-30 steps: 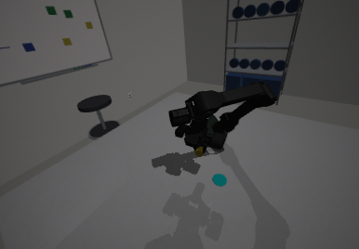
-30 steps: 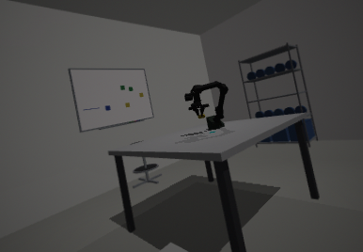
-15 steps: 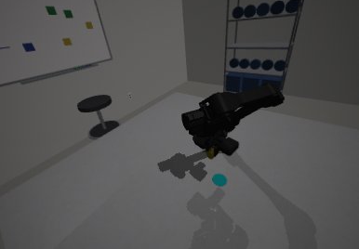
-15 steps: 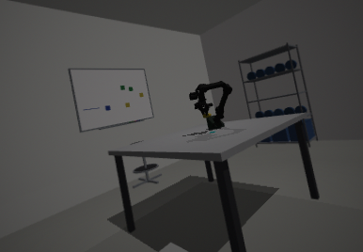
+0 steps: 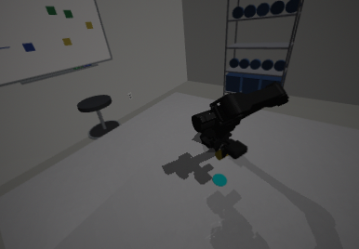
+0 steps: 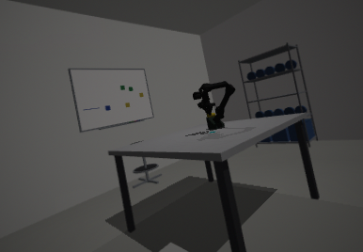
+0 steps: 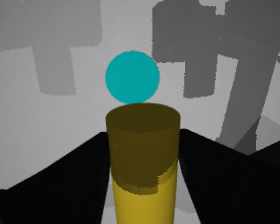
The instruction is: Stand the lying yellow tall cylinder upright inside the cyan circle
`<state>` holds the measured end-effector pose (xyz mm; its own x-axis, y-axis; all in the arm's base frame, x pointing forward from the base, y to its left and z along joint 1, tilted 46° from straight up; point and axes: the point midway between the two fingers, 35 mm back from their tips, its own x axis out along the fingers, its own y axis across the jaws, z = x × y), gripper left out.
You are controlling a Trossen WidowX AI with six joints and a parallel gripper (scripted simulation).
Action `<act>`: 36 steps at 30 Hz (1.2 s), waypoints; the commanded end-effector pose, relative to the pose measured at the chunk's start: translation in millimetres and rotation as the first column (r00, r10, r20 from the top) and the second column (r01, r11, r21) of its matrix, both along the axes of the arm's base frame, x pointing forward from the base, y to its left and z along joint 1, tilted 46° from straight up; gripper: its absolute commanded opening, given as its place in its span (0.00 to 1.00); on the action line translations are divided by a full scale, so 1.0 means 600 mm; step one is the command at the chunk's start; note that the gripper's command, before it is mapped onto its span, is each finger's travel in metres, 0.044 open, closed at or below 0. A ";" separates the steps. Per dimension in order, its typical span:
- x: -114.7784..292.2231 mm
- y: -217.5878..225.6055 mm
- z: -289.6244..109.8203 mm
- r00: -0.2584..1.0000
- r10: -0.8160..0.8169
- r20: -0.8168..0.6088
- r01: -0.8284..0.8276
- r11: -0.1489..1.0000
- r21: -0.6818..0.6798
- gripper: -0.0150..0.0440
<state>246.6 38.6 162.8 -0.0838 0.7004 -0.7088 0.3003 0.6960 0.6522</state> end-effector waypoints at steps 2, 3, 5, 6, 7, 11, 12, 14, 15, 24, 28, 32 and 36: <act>-0.006 0.003 -0.003 1.000 0.003 -0.004 -0.003 1.000 -0.023 0.43; -0.007 0.004 -0.004 1.000 0.005 -0.003 -0.005 1.000 -0.030 0.43; -0.009 0.005 -0.006 1.000 0.008 -0.002 -0.009 0.999 -0.042 0.43; -0.010 0.005 -0.006 1.000 0.010 -0.002 -0.010 0.999 -0.048 0.43; -0.011 0.006 -0.007 1.000 0.012 -0.001 -0.012 0.998 -0.055 0.43; -0.014 0.008 -0.011 1.000 0.018 0.001 -0.018 0.997 -0.080 0.43; -0.015 0.008 -0.011 1.000 0.020 0.002 -0.020 0.996 -0.086 0.43; -0.017 0.009 -0.013 1.000 0.023 0.003 -0.022 0.995 -0.099 0.43; -0.018 0.009 -0.014 1.000 0.024 0.004 -0.024 0.994 -0.105 0.43; -0.026 0.013 -0.021 0.999 0.036 0.013 -0.033 0.986 -0.161 0.43; -0.029 0.014 -0.024 0.999 0.040 0.018 -0.036 0.982 -0.186 0.43; -0.032 0.015 -0.027 0.999 0.043 0.023 -0.037 0.977 -0.210 0.43; -0.034 0.016 -0.030 0.999 0.046 0.029 -0.038 0.971 -0.234 0.43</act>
